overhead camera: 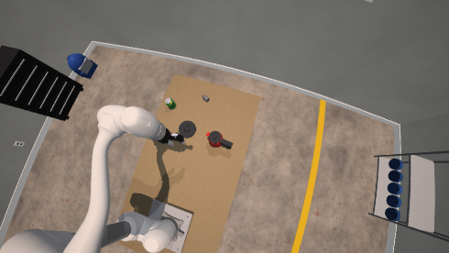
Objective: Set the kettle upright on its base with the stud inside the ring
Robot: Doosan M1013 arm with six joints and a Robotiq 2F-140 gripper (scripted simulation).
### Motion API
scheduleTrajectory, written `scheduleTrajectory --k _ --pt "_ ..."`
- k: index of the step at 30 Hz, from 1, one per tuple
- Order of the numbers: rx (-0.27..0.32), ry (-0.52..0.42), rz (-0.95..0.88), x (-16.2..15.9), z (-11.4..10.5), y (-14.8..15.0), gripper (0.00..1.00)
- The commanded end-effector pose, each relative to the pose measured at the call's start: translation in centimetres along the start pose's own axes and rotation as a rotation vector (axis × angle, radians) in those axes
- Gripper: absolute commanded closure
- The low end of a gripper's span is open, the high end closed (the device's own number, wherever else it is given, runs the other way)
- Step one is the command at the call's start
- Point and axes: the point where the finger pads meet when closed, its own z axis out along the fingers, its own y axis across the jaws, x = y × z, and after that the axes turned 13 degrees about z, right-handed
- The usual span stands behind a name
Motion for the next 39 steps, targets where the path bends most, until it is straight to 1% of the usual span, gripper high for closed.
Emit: scheduleTrajectory --k 1,7,9,17,24,39 --pt "0.023 0.031 0.157 -0.7 -1.3 2.6 0.48" --pt "0.052 0.061 0.326 -1.6 -2.6 5.3 0.48" --pt "0.052 0.061 0.326 -1.6 -2.6 5.3 0.48" --pt "0.074 0.083 0.453 -2.4 -3.7 7.4 0.48" --pt "0.081 0.089 0.487 -2.6 -3.9 7.9 0.48" --pt "0.081 0.089 0.487 -2.6 -4.0 8.0 0.48"
